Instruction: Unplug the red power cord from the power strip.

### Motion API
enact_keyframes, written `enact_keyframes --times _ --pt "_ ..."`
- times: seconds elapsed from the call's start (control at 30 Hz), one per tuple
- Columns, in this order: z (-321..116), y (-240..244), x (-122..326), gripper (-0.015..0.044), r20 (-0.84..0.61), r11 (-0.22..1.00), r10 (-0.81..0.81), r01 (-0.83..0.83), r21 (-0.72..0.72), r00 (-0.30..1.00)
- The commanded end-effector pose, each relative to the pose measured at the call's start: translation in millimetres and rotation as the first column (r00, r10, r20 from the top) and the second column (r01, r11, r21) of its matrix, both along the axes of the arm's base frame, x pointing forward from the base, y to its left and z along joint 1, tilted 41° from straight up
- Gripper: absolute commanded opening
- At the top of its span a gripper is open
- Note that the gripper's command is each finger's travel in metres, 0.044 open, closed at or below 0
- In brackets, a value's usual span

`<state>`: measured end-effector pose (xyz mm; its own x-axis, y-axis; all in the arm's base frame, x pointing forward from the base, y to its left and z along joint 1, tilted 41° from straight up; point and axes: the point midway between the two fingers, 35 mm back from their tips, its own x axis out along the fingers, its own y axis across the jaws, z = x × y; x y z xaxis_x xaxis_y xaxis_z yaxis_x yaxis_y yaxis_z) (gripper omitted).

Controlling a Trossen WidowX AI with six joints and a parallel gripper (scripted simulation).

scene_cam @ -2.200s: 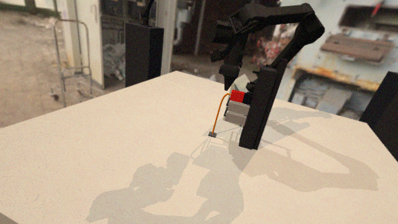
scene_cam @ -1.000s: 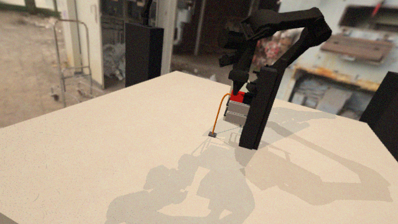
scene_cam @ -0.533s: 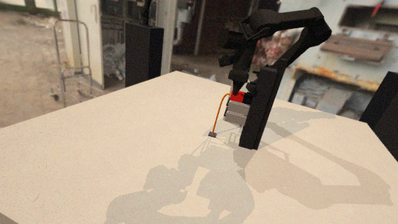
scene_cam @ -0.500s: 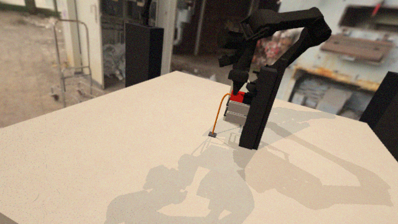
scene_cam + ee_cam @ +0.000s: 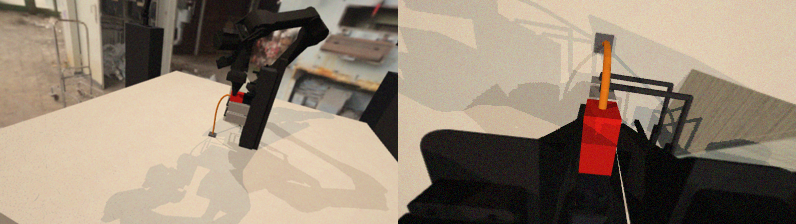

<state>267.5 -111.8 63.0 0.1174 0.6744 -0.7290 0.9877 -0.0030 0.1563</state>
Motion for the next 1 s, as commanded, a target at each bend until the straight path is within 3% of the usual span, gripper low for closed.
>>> enact_keyframes --times 0.0,0.37,0.57,0.97 --pt "-13 -26 2 0.0 0.007 0.998 -0.017 0.017 -0.056 1.0" --pt "-22 -41 2 0.0 0.007 0.998 -0.018 0.018 -0.056 1.0" --pt "-19 -33 2 0.0157 0.008 0.998 -0.014 0.014 -0.055 1.0" --pt "-13 -38 1 0.016 0.008 0.998 -0.019 0.02 -0.053 1.0"
